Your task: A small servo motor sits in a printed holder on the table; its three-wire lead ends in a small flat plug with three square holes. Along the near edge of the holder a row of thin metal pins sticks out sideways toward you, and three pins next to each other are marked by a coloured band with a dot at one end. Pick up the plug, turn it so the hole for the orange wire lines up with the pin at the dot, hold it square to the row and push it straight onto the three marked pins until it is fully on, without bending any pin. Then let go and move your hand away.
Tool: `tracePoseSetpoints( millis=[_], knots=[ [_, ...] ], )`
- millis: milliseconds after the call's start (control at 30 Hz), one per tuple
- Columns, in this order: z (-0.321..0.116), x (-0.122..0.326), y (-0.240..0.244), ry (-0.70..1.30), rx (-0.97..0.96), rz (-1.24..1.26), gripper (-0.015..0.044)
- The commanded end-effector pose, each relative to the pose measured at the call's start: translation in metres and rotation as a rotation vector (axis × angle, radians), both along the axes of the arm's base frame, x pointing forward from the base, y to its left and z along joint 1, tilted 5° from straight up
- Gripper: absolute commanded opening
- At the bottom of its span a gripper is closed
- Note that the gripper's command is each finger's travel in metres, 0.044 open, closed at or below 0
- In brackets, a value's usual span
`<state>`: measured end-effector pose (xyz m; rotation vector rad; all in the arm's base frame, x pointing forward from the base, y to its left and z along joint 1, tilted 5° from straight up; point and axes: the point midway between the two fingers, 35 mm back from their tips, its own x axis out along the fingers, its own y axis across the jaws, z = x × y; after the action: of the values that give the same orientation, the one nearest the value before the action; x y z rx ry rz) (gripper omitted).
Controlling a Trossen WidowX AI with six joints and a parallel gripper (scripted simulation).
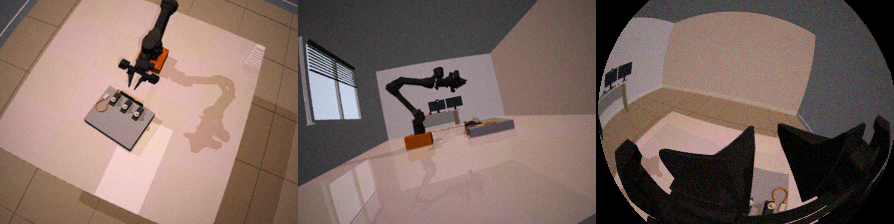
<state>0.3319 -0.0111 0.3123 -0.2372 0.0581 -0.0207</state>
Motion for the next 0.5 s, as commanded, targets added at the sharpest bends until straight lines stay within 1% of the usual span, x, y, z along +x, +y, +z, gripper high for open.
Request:
tracePoseSetpoints(
  millis=[0,467],
  knots=[
    [-0.008,0.008,-0.007,0.067,-0.129,-0.009,0.0115],
    [-0.044,0.032,-0.032,0.315,-0.544,0.04,0.0115]
  ],
)
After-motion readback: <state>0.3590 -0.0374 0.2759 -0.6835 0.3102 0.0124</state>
